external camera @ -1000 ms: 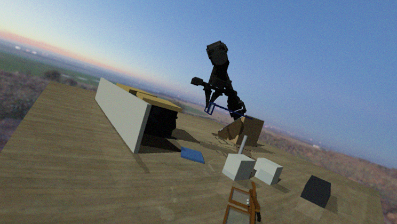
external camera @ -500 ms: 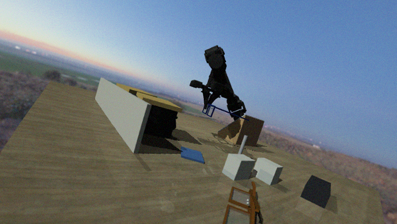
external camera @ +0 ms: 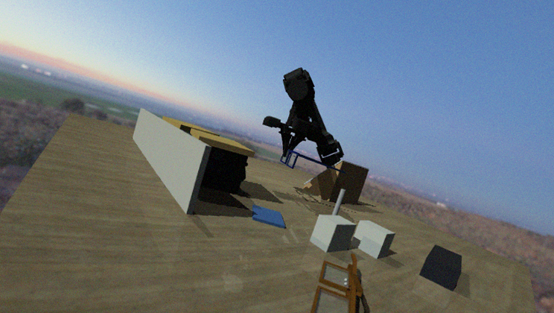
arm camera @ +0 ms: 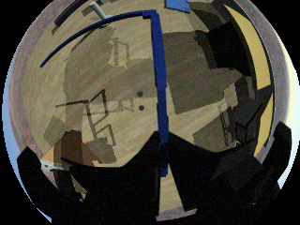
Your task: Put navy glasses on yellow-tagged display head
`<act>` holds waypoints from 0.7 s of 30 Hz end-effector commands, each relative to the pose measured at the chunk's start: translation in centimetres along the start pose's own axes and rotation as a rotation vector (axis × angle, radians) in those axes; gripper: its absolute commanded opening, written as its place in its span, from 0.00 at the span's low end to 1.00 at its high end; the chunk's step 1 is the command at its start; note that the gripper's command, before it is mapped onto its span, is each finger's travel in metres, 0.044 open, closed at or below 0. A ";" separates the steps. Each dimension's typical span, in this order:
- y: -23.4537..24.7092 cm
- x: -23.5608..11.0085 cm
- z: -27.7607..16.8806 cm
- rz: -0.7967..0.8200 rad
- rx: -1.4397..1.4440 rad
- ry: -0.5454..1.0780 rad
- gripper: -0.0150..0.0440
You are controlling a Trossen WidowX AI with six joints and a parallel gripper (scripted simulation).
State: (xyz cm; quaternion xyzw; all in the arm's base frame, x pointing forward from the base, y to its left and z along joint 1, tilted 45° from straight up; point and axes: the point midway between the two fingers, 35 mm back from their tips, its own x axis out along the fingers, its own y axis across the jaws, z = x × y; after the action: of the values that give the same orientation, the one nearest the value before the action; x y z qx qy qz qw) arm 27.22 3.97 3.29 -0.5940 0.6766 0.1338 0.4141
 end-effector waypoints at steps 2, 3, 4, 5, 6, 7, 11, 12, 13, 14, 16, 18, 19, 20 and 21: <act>0.0 0.7 -0.1 0.001 -0.007 0.005 0.25; 0.0 0.8 -0.1 0.001 -0.007 0.005 0.25; 0.0 0.9 -0.1 0.001 -0.007 0.005 0.25; 0.0 1.0 0.0 0.001 -0.007 0.005 0.25; 0.0 1.1 0.0 0.001 -0.007 0.005 0.25; 0.0 1.2 0.0 0.001 -0.007 0.005 0.25; 0.0 1.6 0.0 0.001 -0.007 0.004 0.25; 0.0 1.7 0.0 0.001 -0.007 0.004 0.25; 0.0 1.8 0.0 0.001 -0.007 0.004 0.25; -0.1 1.9 0.0 0.001 -0.007 0.004 0.25; -0.1 2.1 0.0 0.001 -0.007 0.004 0.25; -0.1 2.3 0.0 0.001 -0.007 0.004 0.25; -0.1 2.4 0.0 0.001 -0.007 0.004 0.25; -0.1 2.5 0.0 0.001 -0.007 0.004 0.25; -0.1 2.6 0.0 0.001 -0.007 0.004 0.25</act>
State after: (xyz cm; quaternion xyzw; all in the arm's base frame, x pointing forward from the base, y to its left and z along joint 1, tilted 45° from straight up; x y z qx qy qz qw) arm 27.51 2.54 1.71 -0.5940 0.6762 0.1343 0.4147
